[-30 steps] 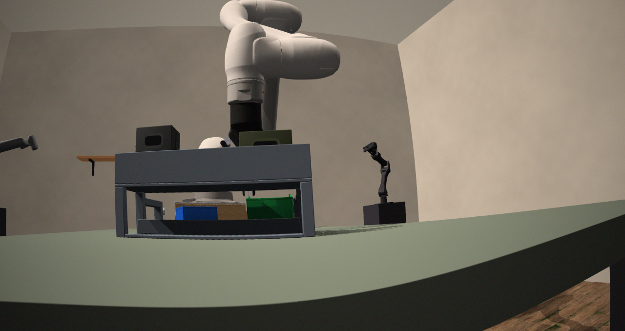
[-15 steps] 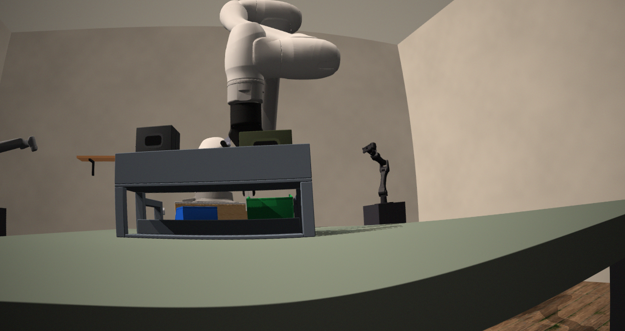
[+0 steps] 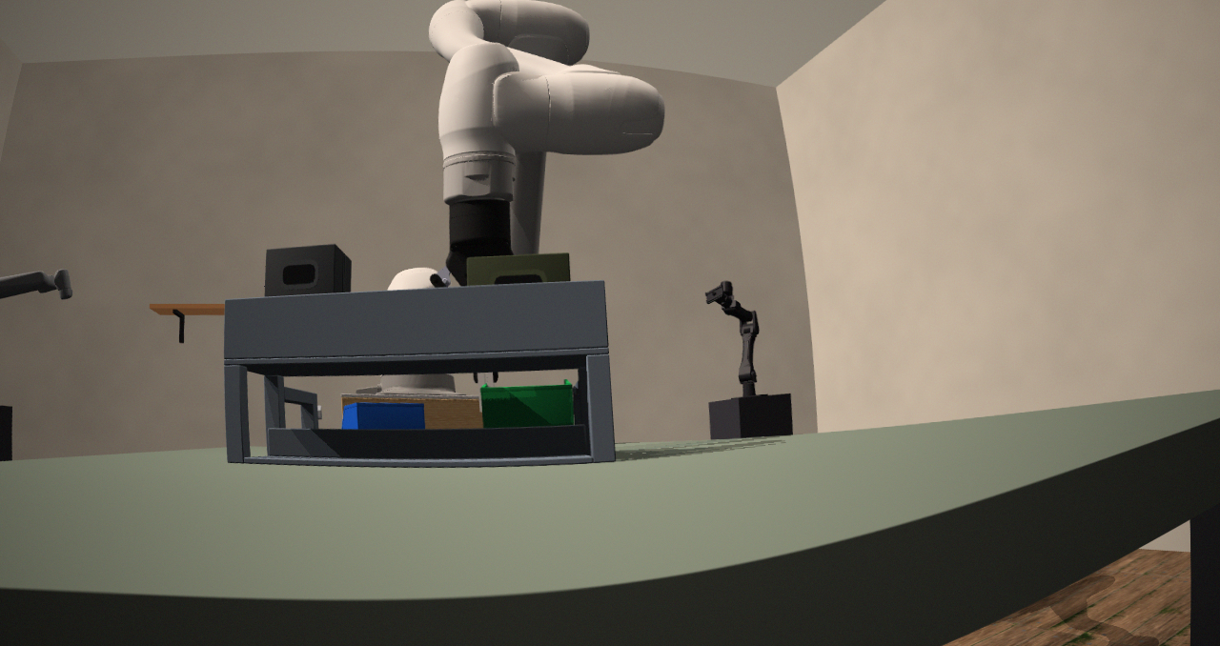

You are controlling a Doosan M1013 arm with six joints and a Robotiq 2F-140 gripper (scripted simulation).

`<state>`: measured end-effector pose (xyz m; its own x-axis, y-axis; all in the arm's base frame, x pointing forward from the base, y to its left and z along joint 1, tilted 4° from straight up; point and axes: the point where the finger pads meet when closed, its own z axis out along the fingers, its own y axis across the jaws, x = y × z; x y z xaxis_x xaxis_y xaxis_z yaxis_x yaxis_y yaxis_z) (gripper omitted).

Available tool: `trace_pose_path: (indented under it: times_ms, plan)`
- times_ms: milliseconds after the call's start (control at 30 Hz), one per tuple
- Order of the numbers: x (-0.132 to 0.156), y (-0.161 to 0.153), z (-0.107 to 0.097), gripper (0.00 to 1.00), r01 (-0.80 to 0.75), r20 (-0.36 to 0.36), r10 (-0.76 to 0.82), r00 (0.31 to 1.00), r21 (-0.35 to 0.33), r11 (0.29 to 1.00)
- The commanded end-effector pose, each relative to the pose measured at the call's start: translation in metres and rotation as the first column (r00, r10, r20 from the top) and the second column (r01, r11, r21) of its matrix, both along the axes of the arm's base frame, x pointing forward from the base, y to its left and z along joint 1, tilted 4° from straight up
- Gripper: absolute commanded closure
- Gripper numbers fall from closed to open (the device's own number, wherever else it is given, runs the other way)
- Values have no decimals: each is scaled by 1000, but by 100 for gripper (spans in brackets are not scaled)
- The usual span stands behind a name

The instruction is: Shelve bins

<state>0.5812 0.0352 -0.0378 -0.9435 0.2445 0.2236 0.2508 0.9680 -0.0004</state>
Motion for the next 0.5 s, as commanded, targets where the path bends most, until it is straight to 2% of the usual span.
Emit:
trace_pose_path:
  times_ms: [0,467]
  plan:
    - [6,-1,1,90,-4,7,4,1000,2,1000]
    - [14,-3,-1,90,-4,16,4,1000,0,1000]
